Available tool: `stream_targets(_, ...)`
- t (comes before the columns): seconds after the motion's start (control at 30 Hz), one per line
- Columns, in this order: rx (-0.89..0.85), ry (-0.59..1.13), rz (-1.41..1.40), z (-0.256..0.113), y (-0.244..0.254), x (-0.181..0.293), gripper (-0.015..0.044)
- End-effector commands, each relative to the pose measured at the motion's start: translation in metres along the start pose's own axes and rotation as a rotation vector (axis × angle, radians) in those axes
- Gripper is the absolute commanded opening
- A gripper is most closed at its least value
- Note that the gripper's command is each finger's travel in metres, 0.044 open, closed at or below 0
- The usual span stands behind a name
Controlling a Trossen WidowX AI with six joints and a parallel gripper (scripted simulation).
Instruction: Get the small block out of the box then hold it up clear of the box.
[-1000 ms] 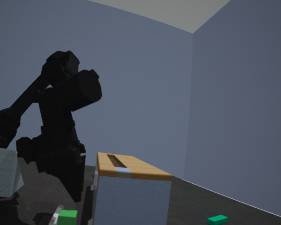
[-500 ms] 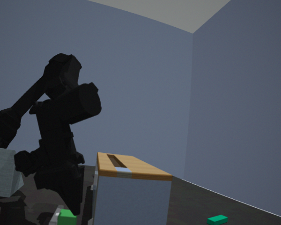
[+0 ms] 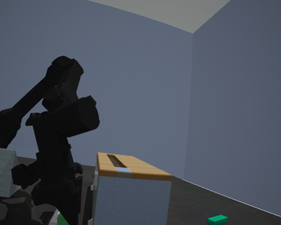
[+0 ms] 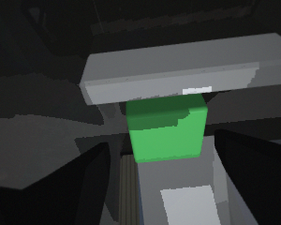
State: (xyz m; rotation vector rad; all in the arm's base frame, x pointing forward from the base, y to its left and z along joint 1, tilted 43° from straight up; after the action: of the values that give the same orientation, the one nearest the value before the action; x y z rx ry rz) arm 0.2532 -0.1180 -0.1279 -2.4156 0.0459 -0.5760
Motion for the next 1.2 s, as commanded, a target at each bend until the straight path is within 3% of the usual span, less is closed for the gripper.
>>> stream_targets(0.0,0.005,0.003,0.008,0.006,-0.002,-0.003,0.0285)
stream_targets(0.17,0.005,0.003,0.009,0.010,-0.003,-0.006,0.0285)
stream_targets(0.43,0.005,0.003,0.009,0.010,-0.003,-0.006,0.0075)
stream_targets(0.6,-0.010,0.025,-0.011,0.002,0.000,-0.001,0.0000)
stream_targets(1.17,0.000,-0.001,0.005,-0.048,0.003,0.019,0.0000)
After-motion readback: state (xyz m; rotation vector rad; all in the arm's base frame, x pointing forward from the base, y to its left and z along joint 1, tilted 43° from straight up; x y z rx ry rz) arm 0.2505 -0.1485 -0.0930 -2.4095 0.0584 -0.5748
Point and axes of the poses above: the point midway between the two fingers, 35 mm back from their tips, its own z axis out along the fingers, its own y axis across the jaws, x = y × z, the point moved 2 cm from there along -z, back along the fingers, and after that the axes turned 11 degrees about -z, right-handed, at the moved point
